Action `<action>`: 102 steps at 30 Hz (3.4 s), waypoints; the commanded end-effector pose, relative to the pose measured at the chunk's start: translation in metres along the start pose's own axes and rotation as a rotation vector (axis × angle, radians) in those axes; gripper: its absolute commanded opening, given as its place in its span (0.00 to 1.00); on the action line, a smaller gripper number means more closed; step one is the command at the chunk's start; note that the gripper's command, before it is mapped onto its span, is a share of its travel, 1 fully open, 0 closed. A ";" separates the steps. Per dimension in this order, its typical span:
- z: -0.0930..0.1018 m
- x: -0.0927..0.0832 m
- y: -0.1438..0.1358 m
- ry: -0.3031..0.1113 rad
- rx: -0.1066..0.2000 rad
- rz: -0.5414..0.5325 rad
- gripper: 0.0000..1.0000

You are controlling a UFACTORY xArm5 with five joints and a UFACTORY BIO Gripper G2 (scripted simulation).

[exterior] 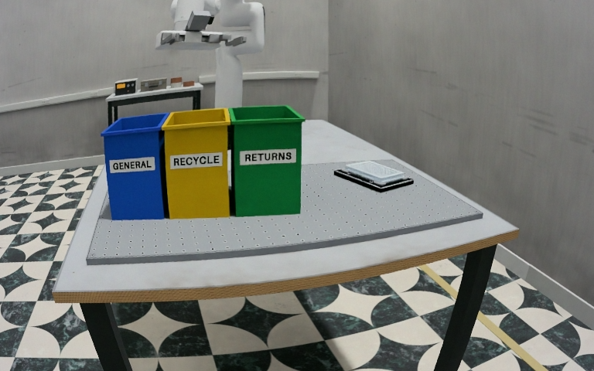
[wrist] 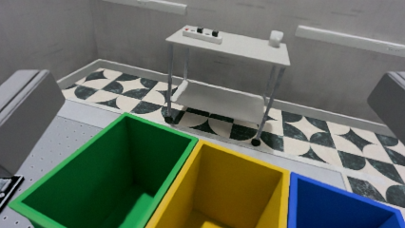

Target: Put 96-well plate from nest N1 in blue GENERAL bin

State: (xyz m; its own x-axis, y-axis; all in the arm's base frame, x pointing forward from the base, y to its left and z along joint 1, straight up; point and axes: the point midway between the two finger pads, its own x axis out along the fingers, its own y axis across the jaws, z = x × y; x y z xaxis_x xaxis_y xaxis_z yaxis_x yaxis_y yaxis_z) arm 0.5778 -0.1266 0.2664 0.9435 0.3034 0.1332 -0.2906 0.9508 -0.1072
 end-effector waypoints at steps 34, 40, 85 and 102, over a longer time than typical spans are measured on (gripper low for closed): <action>-0.011 0.011 0.059 0.039 0.049 -0.106 0.37; -0.017 0.010 0.084 0.074 0.071 -0.169 0.37; -0.047 0.012 0.197 0.129 0.109 0.038 0.37; -0.062 0.044 0.263 0.129 0.110 0.038 0.37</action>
State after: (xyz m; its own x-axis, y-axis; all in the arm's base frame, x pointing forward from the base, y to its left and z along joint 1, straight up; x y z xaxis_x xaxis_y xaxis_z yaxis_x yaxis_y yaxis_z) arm 0.5489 0.1262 0.1833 0.9413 0.3377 -0.0008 -0.3377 0.9413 0.0001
